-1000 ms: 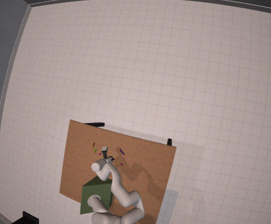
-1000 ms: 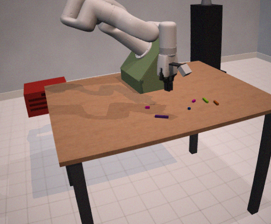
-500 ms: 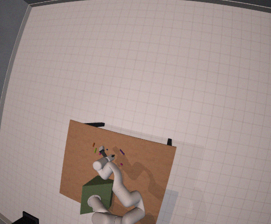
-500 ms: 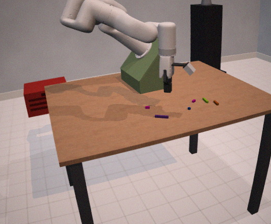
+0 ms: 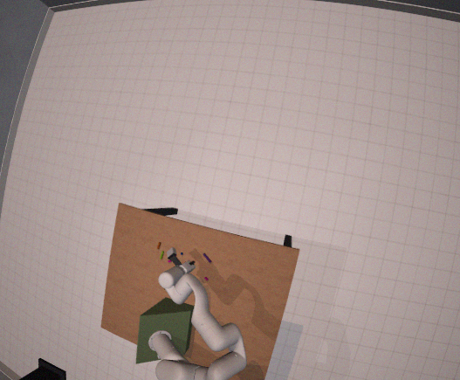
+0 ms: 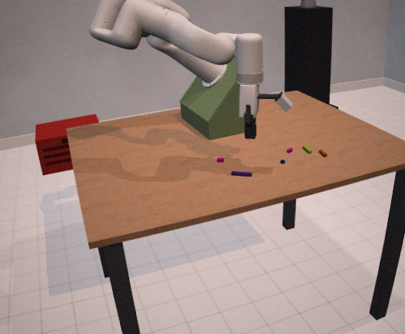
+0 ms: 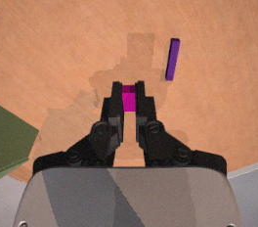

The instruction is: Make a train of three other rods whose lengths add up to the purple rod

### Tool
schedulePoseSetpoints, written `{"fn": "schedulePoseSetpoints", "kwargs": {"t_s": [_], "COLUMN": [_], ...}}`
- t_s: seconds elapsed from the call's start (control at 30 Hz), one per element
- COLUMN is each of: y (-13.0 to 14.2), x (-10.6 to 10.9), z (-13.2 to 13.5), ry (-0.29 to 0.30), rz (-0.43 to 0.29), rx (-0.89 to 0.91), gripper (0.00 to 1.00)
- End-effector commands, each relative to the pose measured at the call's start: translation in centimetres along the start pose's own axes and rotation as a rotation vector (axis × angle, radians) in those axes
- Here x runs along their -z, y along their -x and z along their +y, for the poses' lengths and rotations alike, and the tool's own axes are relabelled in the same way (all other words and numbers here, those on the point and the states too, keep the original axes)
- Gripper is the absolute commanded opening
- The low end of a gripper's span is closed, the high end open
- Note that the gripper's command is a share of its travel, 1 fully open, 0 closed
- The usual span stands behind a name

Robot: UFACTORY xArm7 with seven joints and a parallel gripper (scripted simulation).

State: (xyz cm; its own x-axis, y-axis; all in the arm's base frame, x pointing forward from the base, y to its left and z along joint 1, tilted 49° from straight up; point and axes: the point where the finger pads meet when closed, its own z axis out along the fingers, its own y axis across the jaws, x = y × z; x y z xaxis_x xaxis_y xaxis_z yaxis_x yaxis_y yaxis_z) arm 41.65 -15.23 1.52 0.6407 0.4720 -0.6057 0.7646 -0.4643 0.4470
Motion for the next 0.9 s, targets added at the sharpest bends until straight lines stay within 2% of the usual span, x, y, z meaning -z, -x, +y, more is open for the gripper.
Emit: {"fn": "schedulePoseSetpoints", "kwargs": {"t_s": [0.0,0.43,0.87], "y": [-0.1,-0.1,-0.2], "x": [0.2,-1.3,-6.7], "z": [0.1,0.1,0.1], "ry": [0.003,0.003,0.003], "rz": [0.004,0.004,0.004], "rx": [0.000,0.001,0.001], "gripper": [0.04,0.04,0.04]}}
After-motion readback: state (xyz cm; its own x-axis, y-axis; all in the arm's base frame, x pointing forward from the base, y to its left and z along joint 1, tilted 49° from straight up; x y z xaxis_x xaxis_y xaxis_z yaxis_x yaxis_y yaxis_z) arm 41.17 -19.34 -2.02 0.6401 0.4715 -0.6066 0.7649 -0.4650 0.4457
